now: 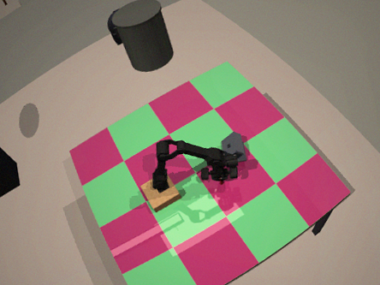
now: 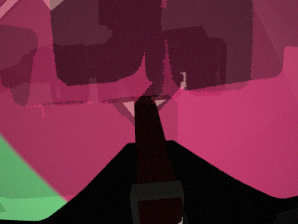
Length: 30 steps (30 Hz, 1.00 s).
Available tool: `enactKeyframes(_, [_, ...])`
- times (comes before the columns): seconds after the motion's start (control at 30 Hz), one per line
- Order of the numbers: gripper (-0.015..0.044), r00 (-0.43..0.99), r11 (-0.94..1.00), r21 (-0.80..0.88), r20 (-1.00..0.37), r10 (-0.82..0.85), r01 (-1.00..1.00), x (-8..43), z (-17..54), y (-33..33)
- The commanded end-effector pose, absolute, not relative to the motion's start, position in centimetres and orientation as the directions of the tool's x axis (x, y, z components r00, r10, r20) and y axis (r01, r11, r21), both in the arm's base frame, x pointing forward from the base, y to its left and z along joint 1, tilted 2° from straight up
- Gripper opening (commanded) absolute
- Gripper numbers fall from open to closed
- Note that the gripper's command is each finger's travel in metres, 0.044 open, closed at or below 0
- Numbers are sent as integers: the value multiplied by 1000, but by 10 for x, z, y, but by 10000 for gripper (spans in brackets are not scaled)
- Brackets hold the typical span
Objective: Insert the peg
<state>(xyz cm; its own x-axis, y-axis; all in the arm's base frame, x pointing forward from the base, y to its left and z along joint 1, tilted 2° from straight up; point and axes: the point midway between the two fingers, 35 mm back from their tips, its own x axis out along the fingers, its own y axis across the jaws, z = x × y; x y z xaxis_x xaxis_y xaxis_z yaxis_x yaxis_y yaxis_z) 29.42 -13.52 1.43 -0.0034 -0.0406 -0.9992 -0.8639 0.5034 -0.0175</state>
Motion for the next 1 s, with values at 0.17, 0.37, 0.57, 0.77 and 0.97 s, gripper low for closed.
enactKeyframes(0.17, [0, -3, 503, -18, -999, -41, -864, 294, 15, -135])
enactKeyframes(0.37, [0, -3, 503, -18, -999, -41, -864, 294, 15, -135])
enactKeyframes(0.57, [0, -3, 503, -18, -999, -41, -864, 294, 15, -135])
enactKeyframes(0.77, [0, -3, 503, -18, -999, -41, -864, 295, 15, -135])
enactKeyframes(0.97, [0, -4, 503, -17, -999, -39, -864, 297, 34, -136])
